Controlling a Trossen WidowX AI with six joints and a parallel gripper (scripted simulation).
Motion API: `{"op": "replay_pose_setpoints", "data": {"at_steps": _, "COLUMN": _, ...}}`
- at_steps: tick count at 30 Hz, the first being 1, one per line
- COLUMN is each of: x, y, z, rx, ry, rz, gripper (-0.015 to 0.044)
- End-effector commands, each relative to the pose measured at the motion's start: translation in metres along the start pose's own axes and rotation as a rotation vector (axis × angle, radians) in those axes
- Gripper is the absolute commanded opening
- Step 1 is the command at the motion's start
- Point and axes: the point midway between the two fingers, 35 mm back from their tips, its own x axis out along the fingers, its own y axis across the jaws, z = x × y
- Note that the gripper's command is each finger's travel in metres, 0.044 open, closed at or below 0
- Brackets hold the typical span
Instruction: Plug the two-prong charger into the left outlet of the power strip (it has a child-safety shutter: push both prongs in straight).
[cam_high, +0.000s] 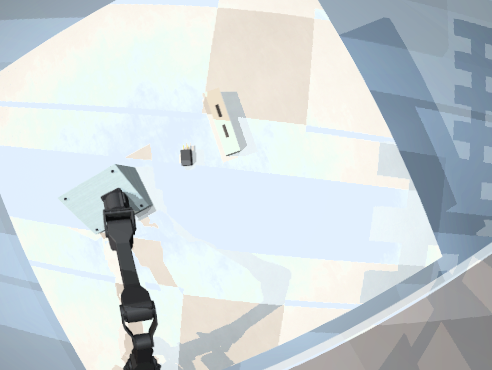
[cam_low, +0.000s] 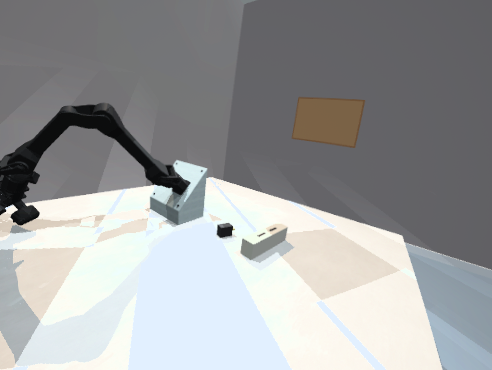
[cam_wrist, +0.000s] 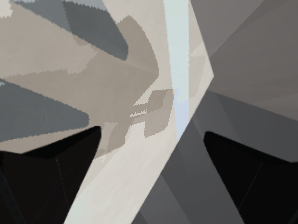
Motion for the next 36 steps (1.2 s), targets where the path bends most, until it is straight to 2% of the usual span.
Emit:
{"op": "replay_pose_setpoints", "data": {"at_steps": 1, "x": -0.008, "y": 0.009, "z": 0.014, "rx": 0.021, "ry": -0.040, "rz": 0.016, "gripper": 0.0440}}
{"op": "replay_pose_setpoints", "data": {"at_steps": 36, "x": -0.092, "y": 0.088, "z": 0.121, "rx": 0.155, "ry": -0.342, "rz": 0.189, "gripper": 0.0440}}
